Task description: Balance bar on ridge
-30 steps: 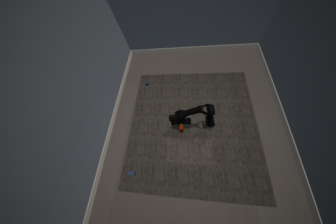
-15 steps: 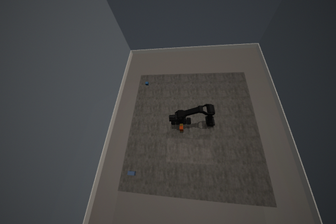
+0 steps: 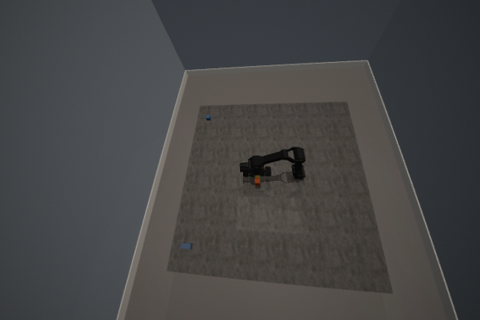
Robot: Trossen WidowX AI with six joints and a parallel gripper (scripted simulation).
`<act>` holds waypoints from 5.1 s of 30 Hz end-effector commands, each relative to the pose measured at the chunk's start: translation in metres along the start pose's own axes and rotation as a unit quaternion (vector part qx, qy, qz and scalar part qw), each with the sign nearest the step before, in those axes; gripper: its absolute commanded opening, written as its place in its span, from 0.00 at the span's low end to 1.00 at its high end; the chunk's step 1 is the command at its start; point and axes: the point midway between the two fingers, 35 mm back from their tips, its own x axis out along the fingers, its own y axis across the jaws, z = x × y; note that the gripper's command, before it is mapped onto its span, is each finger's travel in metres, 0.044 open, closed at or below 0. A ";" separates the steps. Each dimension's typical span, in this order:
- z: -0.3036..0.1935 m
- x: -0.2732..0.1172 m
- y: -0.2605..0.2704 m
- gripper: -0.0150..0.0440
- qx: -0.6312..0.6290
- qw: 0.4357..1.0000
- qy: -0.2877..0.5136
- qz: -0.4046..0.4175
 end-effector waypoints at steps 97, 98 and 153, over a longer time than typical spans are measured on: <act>0.000 -0.001 0.000 0.54 0.000 1.000 0.000 0.000; 0.000 -0.001 0.000 0.54 0.000 1.000 0.000 0.000; 0.000 -0.044 0.005 1.00 0.000 1.000 0.000 0.000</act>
